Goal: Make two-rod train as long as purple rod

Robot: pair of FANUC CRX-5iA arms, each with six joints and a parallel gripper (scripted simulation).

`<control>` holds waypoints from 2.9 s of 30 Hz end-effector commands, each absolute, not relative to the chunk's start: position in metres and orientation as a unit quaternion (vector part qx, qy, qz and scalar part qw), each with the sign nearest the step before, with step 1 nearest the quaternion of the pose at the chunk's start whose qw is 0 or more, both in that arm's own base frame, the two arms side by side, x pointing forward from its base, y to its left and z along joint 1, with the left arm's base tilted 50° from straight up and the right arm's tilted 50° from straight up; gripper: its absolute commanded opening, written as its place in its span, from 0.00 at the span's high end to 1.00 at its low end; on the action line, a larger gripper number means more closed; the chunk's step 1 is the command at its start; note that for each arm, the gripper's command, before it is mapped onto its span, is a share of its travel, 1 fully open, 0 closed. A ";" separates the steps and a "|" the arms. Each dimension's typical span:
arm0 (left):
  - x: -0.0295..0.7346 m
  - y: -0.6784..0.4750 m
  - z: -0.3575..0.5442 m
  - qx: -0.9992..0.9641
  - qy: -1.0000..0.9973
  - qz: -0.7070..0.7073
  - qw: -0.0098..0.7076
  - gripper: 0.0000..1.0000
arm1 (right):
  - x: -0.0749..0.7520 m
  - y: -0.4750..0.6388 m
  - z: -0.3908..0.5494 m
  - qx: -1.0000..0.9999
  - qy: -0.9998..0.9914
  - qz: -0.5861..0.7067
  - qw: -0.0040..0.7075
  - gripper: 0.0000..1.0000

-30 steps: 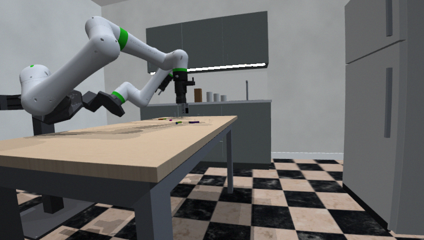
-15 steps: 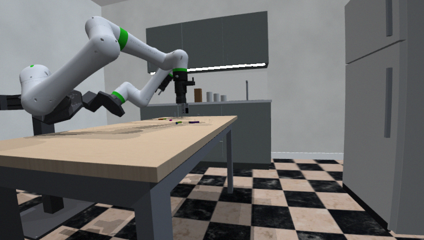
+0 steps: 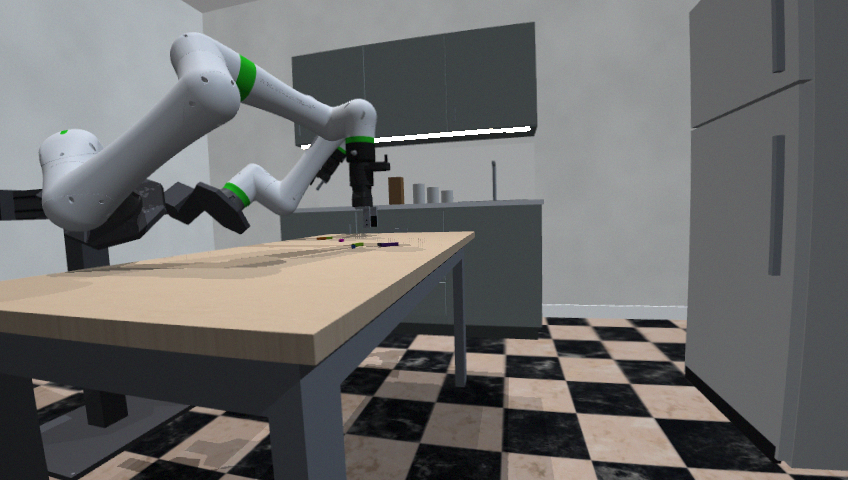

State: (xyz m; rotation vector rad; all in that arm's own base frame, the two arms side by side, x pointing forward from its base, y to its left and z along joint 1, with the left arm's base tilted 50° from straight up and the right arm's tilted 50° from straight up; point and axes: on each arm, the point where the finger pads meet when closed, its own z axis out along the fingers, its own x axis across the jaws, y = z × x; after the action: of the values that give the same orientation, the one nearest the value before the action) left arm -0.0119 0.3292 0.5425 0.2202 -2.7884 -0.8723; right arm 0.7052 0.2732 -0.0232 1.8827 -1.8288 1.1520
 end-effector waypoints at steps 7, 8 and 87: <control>-0.012 0.329 0.543 0.075 -0.946 -0.297 0.106 0.00 | 0.725 0.290 -0.026 0.556 -0.716 0.414 0.079 0.00; -0.012 0.329 0.543 0.075 -0.946 -0.297 0.106 0.00 | 0.727 0.291 -0.026 0.544 -0.726 0.416 0.072 0.00; -0.012 0.329 0.543 0.075 -0.946 -0.297 0.106 0.00 | 0.746 0.309 -0.037 0.361 -0.832 0.420 -0.026 0.00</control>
State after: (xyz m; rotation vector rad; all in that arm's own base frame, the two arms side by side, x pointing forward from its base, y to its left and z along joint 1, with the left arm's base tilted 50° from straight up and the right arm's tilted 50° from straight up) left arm -0.0119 0.3292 0.5425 0.2202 -2.7884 -0.8723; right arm 0.7461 0.3074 -0.0378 1.1502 -2.6582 1.3416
